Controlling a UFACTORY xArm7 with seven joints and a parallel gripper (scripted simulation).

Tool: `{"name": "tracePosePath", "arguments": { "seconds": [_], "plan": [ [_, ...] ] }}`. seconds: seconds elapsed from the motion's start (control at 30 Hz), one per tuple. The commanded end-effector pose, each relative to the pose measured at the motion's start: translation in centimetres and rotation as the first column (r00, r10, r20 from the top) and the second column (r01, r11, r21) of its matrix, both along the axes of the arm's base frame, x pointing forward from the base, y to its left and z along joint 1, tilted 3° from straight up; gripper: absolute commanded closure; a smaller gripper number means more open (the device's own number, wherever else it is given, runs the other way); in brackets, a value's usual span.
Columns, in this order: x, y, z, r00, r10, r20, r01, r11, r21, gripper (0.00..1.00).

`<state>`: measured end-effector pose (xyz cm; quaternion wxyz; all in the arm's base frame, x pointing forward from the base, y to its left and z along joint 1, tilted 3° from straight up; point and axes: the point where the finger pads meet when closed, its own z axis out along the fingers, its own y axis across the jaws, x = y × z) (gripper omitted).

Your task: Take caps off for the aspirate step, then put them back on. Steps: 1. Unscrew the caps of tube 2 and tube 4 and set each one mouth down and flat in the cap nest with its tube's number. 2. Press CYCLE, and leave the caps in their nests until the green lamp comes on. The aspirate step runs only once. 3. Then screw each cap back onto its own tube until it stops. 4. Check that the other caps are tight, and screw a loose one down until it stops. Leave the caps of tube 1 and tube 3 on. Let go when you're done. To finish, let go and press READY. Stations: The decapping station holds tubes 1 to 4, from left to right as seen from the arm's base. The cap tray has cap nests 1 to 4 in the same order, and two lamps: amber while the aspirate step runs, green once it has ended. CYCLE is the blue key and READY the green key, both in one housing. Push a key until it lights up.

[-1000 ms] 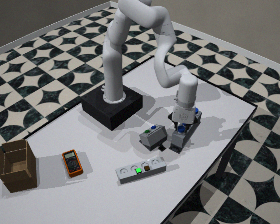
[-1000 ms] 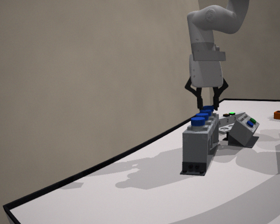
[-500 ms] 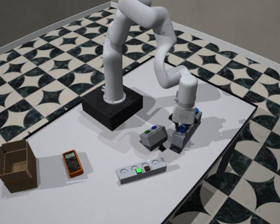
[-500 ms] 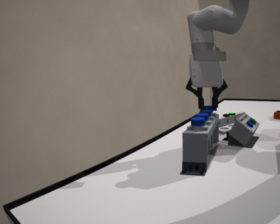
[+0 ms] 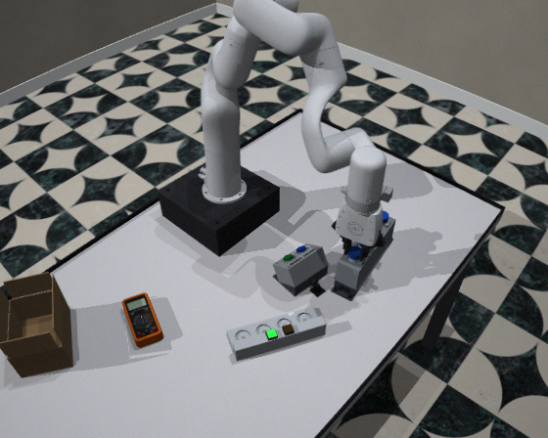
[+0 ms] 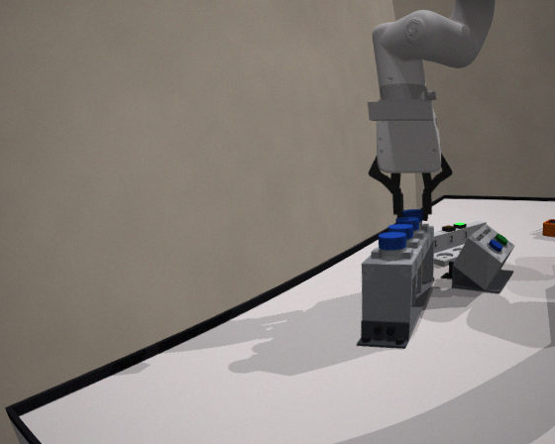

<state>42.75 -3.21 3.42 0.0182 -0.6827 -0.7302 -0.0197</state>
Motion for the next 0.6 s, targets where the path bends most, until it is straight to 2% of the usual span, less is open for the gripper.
{"name": "tracePosePath", "arguments": {
  "seconds": [0.0,0.07,0.37,0.53,0.57],
  "plan": [
    [0.16,0.01,0.07,0.990,-0.142,-0.005,0.142,0.990,-0.009,1.00],
    [0.16,0.01,0.07,0.990,-0.142,-0.005,0.142,0.990,-0.009,1.00],
    [0.15,0.01,0.02,0.904,-0.428,-0.018,0.428,0.904,-0.013,1.00],
    [0.16,0.01,0.02,0.896,-0.445,-0.019,0.444,0.896,-0.013,1.00],
    [0.15,0.01,0.02,0.896,-0.445,-0.019,0.444,0.896,-0.013,0.54]
  ]
}}
